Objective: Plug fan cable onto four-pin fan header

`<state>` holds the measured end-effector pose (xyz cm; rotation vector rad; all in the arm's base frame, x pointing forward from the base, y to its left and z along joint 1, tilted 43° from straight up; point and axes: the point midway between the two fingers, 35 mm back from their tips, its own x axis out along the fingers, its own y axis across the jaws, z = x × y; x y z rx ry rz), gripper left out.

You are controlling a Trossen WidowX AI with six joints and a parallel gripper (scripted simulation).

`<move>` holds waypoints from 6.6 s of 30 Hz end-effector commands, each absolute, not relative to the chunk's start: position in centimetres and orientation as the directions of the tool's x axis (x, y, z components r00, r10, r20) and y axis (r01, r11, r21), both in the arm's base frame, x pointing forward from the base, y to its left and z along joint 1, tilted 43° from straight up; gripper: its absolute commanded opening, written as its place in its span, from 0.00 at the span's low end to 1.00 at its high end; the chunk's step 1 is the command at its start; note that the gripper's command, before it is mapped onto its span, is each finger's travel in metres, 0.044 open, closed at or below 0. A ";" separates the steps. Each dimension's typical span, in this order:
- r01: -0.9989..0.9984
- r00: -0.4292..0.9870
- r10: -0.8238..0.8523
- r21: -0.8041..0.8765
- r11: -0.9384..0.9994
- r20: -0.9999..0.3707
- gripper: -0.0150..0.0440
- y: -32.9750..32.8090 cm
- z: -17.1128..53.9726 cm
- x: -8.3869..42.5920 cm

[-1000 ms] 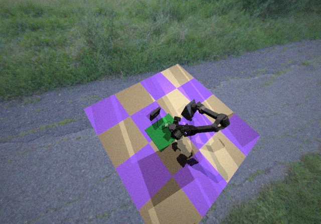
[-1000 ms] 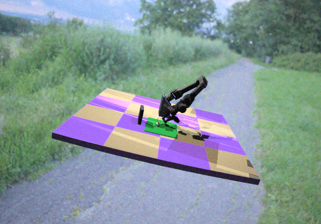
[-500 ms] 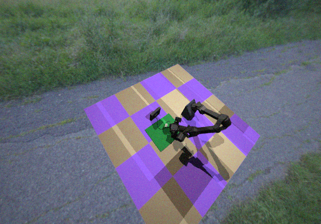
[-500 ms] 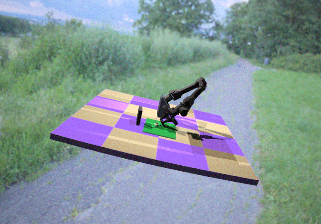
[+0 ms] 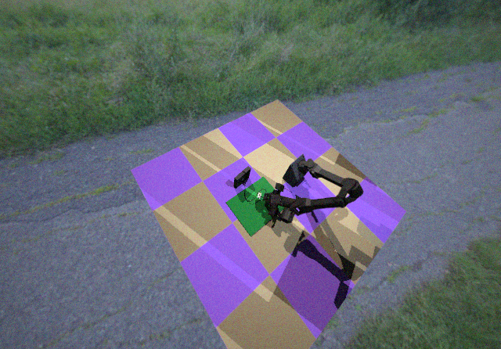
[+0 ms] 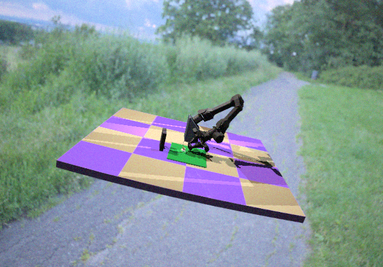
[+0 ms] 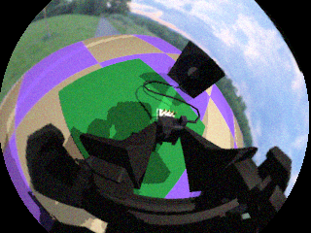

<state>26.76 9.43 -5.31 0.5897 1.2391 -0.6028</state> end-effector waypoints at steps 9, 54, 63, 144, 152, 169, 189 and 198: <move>0.724 0.334 -0.183 0.127 0.678 -0.925 0.25 9.6 -4.7 26.8; 0.674 0.705 -0.322 0.457 0.581 -0.632 0.25 11.0 -0.7 26.2; 0.678 0.696 -0.317 0.443 0.587 -0.645 0.25 10.8 -0.6 26.3; 0.678 0.694 -0.314 0.441 0.587 -0.649 0.25 13.9 -4.1 25.8; 0.678 0.694 -0.314 0.441 0.587 -0.649 0.25 13.9 -4.1 25.8; 0.678 0.694 -0.314 0.441 0.587 -0.649 0.25 13.9 -4.1 25.8; 0.678 0.694 -0.313 0.443 0.587 -0.648 0.60 13.9 -4.1 25.8; 0.678 0.694 -0.313 0.443 0.587 -0.648 0.60 13.9 -4.1 25.8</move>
